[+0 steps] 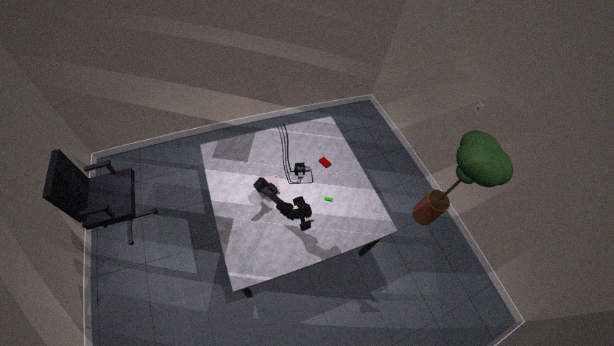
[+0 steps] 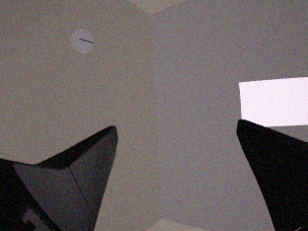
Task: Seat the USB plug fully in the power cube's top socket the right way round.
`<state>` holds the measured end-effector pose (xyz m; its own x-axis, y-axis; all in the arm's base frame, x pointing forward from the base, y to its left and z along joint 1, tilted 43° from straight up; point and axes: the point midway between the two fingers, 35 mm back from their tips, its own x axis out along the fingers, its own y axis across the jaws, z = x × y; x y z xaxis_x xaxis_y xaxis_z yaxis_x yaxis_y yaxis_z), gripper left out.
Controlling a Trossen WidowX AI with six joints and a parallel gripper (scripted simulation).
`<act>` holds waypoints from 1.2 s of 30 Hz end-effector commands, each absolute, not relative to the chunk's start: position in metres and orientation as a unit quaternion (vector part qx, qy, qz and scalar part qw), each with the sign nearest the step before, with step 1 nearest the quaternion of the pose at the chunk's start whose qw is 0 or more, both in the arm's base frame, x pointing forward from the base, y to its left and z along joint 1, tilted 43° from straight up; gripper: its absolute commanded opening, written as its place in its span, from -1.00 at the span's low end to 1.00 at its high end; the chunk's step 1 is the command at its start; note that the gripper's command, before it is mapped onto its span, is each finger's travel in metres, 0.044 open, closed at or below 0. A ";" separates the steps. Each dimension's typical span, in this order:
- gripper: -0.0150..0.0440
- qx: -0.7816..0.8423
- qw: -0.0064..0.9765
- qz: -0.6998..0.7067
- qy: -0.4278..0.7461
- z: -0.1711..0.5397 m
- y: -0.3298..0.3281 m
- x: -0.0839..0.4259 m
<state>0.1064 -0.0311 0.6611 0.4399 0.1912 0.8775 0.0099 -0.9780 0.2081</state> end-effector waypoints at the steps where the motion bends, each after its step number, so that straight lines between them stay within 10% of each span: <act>1: 0.95 0.845 0.078 0.525 0.062 0.661 -0.033 0.108; 18: 1.00 0.671 -0.663 0.275 0.187 0.580 -0.124 0.295; 36: 1.00 0.251 -0.967 0.051 -0.014 0.392 -0.068 0.450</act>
